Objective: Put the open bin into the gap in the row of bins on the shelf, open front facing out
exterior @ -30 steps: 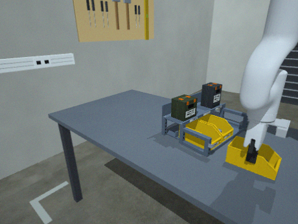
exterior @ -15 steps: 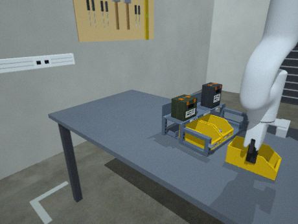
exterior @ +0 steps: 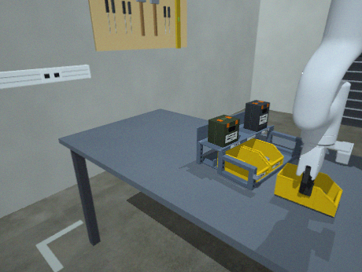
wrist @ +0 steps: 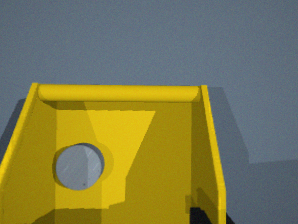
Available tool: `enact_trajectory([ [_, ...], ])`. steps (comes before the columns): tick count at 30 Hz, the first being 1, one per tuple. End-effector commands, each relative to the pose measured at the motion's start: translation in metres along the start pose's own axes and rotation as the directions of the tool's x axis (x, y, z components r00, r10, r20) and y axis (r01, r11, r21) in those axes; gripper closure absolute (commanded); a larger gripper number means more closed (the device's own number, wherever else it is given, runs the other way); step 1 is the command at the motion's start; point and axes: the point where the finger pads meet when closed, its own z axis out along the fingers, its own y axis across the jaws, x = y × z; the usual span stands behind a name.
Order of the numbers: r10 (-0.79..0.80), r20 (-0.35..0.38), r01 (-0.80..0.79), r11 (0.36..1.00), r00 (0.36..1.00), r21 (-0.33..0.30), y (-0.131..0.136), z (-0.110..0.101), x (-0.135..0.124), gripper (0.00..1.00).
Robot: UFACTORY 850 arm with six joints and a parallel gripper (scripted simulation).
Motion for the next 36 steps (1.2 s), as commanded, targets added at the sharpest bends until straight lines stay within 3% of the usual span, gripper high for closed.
enact_trajectory([
  [1, 0.0, 0.0, 0.0, 1.0, 1.0, 0.002, 0.0, -0.002, -0.001, 1.0],
  [25, 0.0, 0.0, 0.0, 1.0, 1.0, 0.002, 0.0, -0.011, 0.0, 1.0],
  [30, 0.0, 0.0, 0.0, 1.0, 1.0, 0.002, 0.0, -0.026, -0.001, 1.0],
  [36, 0.0, 0.0, 0.0, 1.0, 1.0, 0.002, 0.0, -0.026, -0.001, 1.0],
])
